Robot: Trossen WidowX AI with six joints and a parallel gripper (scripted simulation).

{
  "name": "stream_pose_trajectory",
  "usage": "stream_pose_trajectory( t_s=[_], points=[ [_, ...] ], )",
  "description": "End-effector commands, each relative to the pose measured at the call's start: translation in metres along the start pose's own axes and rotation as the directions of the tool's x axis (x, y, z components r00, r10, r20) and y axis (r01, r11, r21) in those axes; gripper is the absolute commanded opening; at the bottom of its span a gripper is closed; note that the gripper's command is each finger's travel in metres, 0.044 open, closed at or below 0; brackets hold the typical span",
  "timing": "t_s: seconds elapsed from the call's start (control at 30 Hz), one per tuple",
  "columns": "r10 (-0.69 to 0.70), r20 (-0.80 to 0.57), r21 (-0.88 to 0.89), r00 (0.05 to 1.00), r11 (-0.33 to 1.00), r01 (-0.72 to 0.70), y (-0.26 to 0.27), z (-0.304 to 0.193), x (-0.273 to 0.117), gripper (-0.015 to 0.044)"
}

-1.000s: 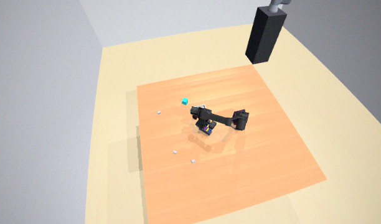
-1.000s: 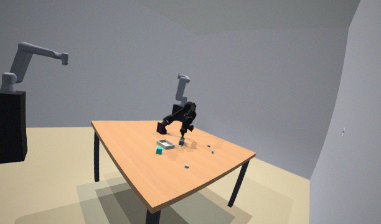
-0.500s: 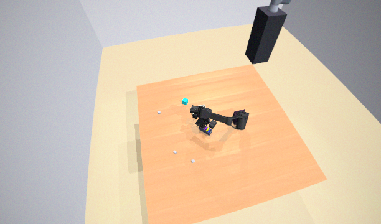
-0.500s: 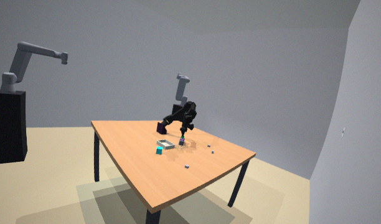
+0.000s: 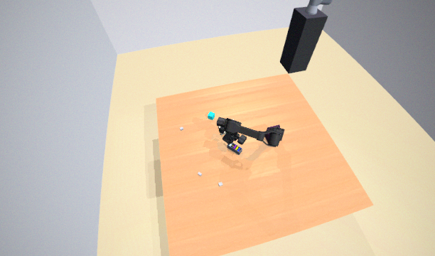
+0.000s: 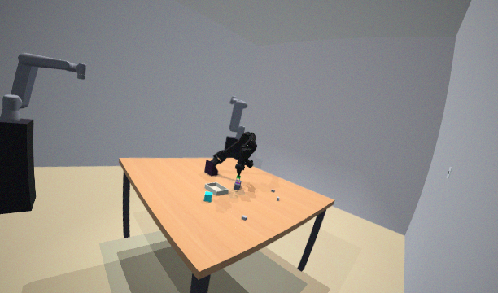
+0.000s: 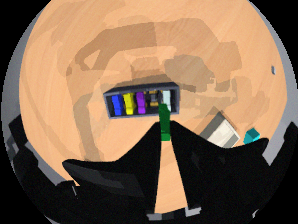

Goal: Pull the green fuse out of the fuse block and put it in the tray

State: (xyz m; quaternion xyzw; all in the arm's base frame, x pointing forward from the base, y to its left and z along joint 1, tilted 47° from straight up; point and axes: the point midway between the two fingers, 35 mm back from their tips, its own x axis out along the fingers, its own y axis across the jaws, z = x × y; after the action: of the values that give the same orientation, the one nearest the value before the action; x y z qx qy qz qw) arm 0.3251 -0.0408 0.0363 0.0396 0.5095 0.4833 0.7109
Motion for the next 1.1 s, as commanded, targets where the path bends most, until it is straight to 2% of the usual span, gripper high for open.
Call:
stream_pose_trajectory(
  t_s=[0.0,0.83,1.07],
  points=[
    [-0.007,-0.004,0.006,1.0,1.0,0.007,-0.018,-0.013,-0.003,0.0],
    [-0.01,-0.006,0.003,1.0,1.0,0.01,-0.119,-0.12,-0.003,0.0],
    [-0.01,-0.006,0.003,1.0,1.0,0.01,-0.122,-0.123,0.0,0.0]
  ],
)
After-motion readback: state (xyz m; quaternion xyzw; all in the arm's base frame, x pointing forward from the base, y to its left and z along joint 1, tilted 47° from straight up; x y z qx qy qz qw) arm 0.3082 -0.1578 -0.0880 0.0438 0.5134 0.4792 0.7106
